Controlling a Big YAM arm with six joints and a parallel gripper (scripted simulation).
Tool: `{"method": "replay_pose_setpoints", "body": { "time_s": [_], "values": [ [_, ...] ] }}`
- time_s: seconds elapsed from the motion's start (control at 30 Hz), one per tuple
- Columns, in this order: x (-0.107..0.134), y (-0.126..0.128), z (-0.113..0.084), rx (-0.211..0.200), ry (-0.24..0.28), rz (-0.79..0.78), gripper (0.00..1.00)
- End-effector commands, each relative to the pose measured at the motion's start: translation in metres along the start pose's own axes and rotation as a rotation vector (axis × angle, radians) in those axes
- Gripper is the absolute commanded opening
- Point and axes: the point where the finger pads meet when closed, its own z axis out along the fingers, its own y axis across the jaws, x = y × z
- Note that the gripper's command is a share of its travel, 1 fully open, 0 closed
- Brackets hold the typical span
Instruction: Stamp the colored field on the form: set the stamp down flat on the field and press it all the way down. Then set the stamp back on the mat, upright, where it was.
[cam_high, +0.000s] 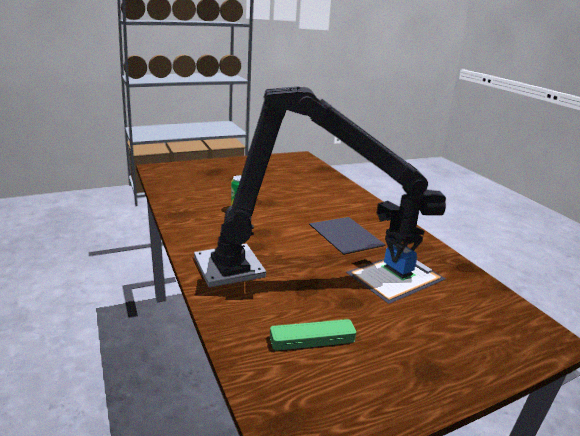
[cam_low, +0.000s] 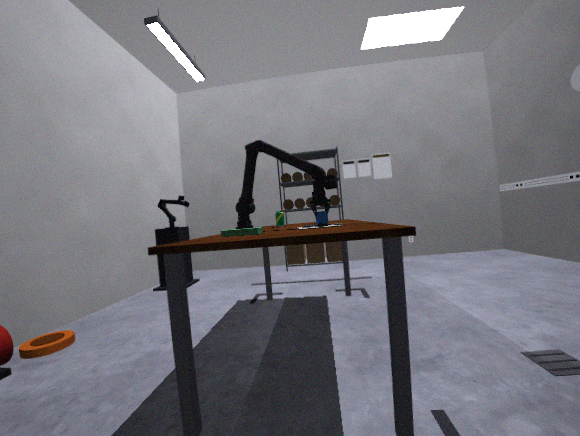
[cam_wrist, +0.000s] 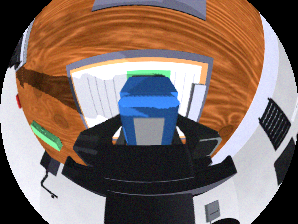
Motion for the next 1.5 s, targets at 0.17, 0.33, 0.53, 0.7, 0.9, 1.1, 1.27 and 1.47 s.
{"method": "replay_pose_setpoints", "body": {
  "time_s": [0.17,0.33,0.53,0.7,0.9,1.1,1.27,1.47],
  "values": [
    [0.0003,-0.0023,0.0309,-0.013,-0.009,-0.012,0.33],
    [0.0003,-0.0023,0.0326,-0.013,-0.009,-0.012,0.33],
    [0.0006,-0.0028,0.0322,-0.012,-0.008,-0.011,0.33],
    [0.0006,-0.0028,0.0322,-0.012,-0.008,-0.011,0.33],
    [0.0006,-0.0028,0.0322,-0.012,-0.008,-0.011,0.33],
    [0.0006,-0.0028,0.0322,-0.012,-0.008,-0.011,0.33],
    [0.0006,-0.0028,0.0322,-0.012,-0.008,-0.011,0.33],
    [0.0006,-0.0028,0.0322,-0.012,-0.008,-0.011,0.33]
  ]
}}
